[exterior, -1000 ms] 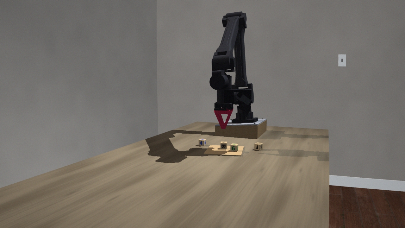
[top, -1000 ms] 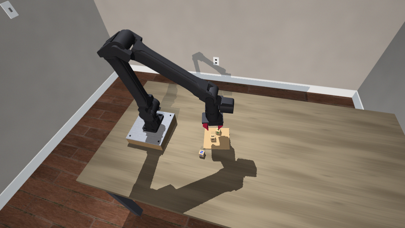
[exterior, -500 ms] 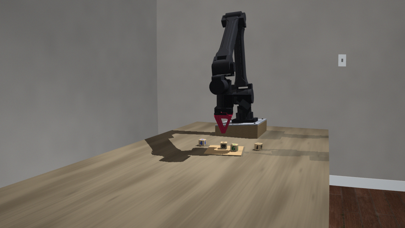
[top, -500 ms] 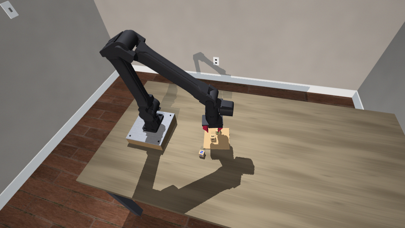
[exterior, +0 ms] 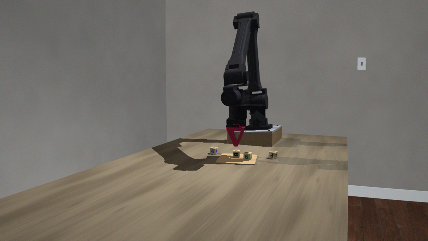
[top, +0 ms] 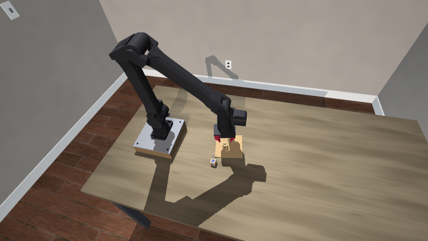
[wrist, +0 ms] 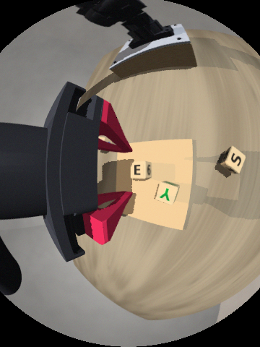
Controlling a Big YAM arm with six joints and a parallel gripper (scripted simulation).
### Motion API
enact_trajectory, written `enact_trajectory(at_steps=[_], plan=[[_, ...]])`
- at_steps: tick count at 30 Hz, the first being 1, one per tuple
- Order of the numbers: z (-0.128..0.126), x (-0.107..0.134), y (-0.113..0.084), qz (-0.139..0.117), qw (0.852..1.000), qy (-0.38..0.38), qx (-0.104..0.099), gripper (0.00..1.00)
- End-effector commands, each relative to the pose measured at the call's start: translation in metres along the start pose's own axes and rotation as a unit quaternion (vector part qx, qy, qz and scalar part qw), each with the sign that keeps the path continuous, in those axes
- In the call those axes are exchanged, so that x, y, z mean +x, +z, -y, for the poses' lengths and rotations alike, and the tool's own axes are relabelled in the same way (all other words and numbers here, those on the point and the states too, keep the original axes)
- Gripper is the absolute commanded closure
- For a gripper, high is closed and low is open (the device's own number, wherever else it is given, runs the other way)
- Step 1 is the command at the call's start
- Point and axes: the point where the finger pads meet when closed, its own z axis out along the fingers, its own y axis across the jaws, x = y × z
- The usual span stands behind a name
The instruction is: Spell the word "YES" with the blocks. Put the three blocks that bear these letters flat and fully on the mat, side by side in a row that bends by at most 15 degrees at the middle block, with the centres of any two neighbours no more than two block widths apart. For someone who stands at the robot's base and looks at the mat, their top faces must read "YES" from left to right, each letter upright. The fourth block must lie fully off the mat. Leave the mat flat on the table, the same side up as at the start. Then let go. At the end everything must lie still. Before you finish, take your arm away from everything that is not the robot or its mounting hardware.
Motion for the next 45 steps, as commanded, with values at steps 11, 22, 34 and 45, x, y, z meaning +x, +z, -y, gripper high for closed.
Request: enact_trajectory(at_steps=[11, 22, 34, 45], plan=[[-0.0005, 0.0025, 0.014, 0.001, 1.0, -0.002, 0.001, 0.46], [-0.0003, 0.0023, 0.0139, 0.001, 1.0, -0.002, 0.002, 0.46], [-0.0003, 0.0023, 0.0138, 0.001, 1.0, -0.002, 0.002, 0.46], [-0.0003, 0.0023, 0.0138, 0.001, 1.0, -0.002, 0.002, 0.46]])
